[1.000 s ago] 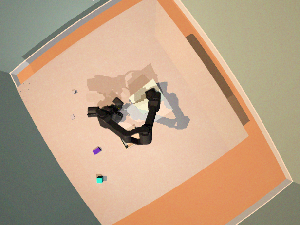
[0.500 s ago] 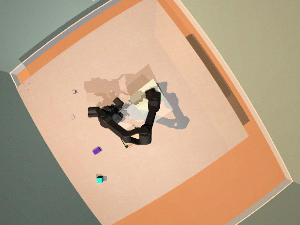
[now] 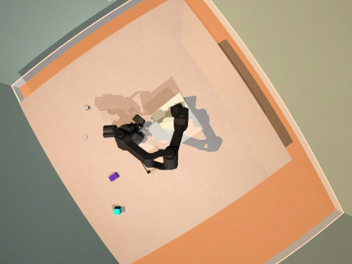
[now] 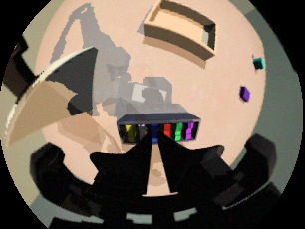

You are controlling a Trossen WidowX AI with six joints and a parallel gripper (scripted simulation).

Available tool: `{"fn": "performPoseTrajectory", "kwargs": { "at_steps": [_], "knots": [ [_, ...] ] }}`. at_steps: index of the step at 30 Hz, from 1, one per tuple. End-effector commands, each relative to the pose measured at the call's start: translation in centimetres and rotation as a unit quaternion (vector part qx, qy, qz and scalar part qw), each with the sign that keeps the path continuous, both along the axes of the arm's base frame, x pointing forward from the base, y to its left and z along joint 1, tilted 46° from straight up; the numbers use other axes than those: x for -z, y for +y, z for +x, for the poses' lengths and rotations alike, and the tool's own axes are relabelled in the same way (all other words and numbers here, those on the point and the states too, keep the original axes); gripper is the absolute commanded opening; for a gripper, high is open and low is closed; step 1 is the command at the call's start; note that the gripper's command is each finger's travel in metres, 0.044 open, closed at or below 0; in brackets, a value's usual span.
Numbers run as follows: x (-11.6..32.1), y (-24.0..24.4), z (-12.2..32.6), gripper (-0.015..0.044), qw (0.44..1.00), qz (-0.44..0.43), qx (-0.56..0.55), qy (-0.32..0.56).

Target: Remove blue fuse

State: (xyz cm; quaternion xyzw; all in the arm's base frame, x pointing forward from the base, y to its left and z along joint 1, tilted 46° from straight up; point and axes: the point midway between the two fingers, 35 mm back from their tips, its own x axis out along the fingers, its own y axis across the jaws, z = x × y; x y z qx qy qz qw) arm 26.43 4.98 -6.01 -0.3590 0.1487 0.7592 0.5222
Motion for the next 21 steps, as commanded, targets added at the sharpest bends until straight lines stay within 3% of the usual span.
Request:
{"fn": "performPoseTrajectory", "kwargs": {
  "at_steps": [1, 21],
  "knots": [
    [-0.15, -0.15, 0.07, 0.0000, 1.000, 0.000, -0.002, -0.001],
    [-0.82, -0.82, 0.29, 0.0000, 1.000, 0.000, -0.001, -0.001]
  ]
}}
